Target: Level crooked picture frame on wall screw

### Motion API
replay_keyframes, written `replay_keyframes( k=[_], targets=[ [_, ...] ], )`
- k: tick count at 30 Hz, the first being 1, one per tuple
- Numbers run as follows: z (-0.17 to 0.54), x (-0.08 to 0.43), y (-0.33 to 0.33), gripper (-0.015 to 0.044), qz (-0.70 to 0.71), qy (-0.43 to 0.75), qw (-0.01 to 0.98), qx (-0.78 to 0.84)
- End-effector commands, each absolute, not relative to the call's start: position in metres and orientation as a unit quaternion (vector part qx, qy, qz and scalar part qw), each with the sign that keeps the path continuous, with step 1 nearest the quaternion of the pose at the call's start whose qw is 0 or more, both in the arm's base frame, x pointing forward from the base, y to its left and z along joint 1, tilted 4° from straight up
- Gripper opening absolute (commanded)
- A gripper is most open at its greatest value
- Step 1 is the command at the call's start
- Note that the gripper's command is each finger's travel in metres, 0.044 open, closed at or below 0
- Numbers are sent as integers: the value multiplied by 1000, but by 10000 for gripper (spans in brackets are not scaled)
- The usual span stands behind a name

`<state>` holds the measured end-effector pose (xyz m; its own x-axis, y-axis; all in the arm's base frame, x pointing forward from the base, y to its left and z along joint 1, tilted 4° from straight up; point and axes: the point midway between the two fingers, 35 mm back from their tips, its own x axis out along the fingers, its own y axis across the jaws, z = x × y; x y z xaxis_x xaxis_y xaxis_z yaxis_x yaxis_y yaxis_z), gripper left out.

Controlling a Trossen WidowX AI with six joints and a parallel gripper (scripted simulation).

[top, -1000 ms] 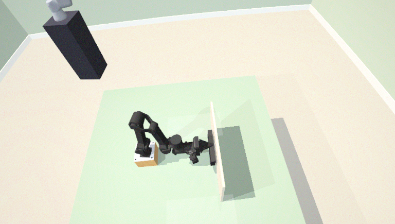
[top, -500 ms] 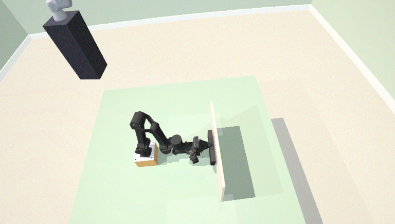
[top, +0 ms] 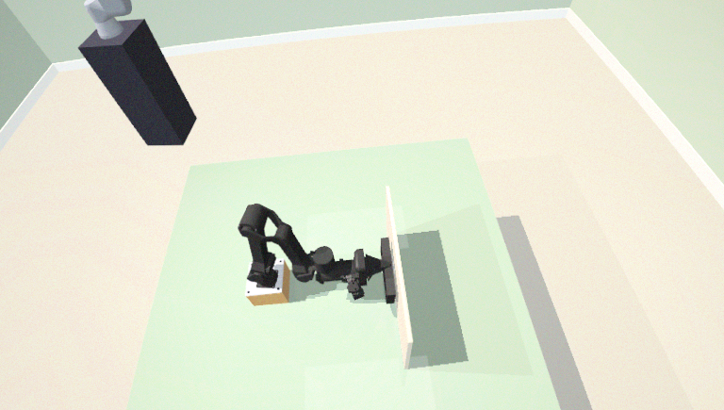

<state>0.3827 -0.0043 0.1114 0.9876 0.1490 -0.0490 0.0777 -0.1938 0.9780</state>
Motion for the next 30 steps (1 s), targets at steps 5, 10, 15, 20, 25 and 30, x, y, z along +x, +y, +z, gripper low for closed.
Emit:
replay_keyframes(
  k=[5, 10, 15, 20, 25, 30],
  targets=[
    [111, 383, -4, 0, 30, 71, 647, 759],
    [111, 383, -4, 0, 31, 70, 659, 748],
    [111, 383, -3, 0, 32, 70, 668, 740],
    [110, 383, -3, 0, 32, 69, 680, 729],
    [110, 383, -3, 0, 33, 69, 688, 722],
    [110, 383, -3, 0, 34, 68, 697, 713]
  ],
)
